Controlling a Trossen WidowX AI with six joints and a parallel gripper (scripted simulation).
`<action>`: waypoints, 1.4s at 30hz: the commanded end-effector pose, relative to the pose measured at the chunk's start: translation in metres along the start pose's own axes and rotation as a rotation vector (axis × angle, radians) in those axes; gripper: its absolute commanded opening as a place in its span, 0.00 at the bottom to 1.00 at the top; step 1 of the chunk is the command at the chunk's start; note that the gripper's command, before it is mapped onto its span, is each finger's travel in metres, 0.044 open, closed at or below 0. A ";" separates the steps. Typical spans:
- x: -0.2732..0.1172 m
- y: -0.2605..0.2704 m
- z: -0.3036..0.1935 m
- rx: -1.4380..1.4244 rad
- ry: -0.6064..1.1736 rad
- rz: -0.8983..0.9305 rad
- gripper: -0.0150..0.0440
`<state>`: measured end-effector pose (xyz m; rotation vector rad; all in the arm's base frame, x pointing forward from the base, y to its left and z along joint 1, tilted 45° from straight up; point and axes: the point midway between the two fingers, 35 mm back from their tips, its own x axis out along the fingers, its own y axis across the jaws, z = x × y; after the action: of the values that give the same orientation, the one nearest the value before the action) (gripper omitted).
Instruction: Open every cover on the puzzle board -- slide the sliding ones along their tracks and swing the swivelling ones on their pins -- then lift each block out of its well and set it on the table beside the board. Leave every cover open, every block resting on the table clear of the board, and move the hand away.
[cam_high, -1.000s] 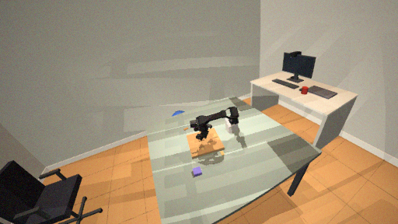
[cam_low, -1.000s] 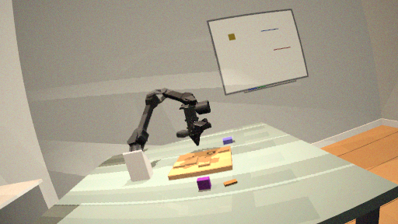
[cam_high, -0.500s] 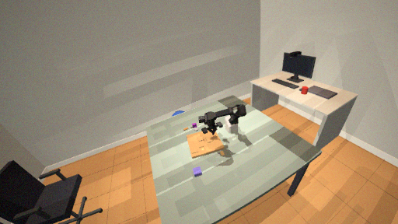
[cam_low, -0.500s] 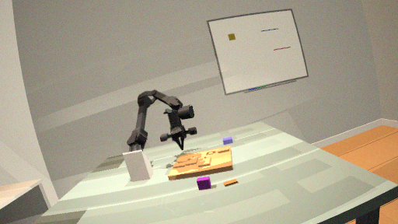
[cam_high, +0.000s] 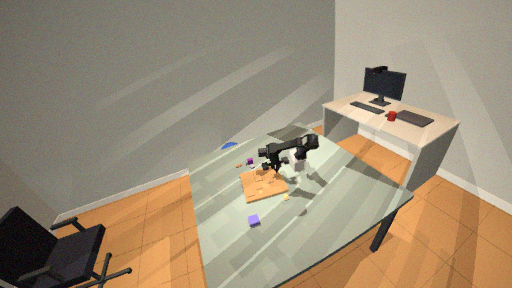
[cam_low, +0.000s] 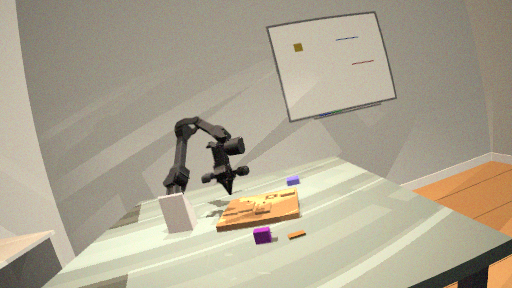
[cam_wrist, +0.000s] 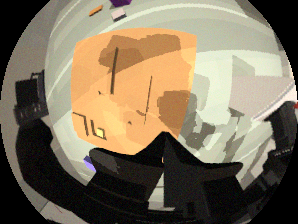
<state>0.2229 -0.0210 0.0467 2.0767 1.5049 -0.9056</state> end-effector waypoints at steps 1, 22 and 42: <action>0.000 -0.001 0.001 0.008 -0.003 -0.001 0.25; 0.002 -0.001 0.001 0.008 -0.003 -0.001 0.25; 0.022 0.001 0.002 0.008 -0.005 0.000 0.25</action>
<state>0.2287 -0.0117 0.0330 2.0719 1.4936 -0.9109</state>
